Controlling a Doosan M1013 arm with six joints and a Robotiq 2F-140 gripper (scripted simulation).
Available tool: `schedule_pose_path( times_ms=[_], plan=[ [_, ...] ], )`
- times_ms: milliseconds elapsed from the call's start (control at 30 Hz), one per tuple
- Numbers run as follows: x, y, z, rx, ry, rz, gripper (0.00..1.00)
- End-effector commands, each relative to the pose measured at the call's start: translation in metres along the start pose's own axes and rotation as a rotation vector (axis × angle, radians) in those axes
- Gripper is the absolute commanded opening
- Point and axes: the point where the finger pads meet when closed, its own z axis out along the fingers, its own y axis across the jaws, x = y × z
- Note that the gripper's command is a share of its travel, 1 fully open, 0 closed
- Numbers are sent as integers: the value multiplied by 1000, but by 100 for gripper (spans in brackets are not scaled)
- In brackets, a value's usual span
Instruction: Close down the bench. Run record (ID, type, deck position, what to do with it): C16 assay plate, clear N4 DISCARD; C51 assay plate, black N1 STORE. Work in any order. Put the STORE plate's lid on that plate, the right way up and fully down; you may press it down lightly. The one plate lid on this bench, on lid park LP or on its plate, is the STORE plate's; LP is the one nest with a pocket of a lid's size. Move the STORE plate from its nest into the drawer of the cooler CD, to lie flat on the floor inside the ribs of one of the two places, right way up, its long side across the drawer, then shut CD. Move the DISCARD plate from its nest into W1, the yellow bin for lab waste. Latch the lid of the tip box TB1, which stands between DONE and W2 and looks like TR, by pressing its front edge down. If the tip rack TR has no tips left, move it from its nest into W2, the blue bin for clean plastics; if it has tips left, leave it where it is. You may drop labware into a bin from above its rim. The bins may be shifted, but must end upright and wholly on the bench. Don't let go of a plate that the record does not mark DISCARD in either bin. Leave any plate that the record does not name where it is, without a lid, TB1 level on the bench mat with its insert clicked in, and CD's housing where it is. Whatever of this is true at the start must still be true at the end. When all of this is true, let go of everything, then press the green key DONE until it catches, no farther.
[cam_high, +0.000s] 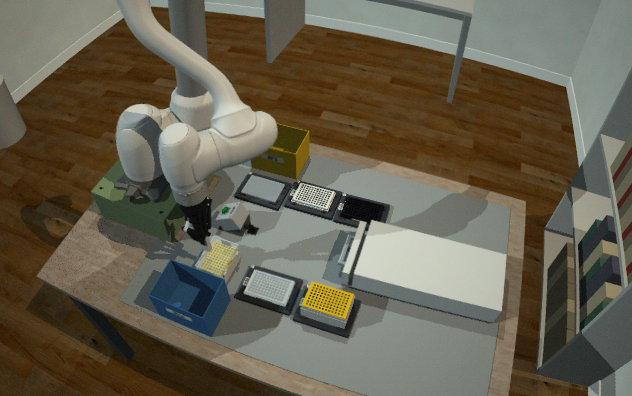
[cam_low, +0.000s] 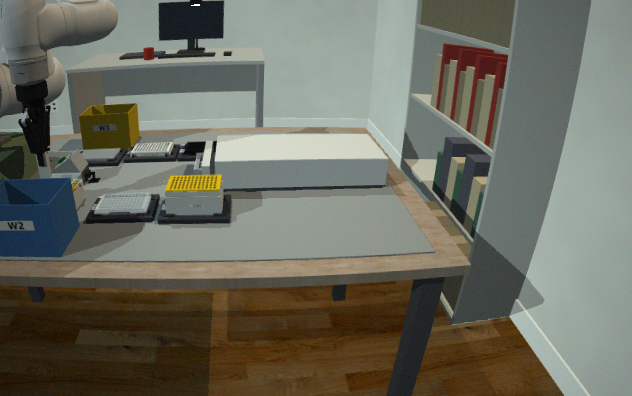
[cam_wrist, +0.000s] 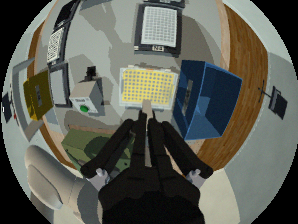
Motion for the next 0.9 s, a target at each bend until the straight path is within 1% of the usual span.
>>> schedule_pose_path(
  times_ms=[0, 167, 233, 733, 800, 867],
  plan=[
    [0, 0, -6, 0, 0, 0, 0],
    [0, 0, -16, 0, 0, 0, 0],
    [0, 0, -16, 0, 0, 0, 0],
    [0, 0, -46, 0, 0, 0, 0],
    [0, 0, -46, 0, 0, 0, 0],
    [0, 0, -50, 0, 0, 0, 0]
  ],
)
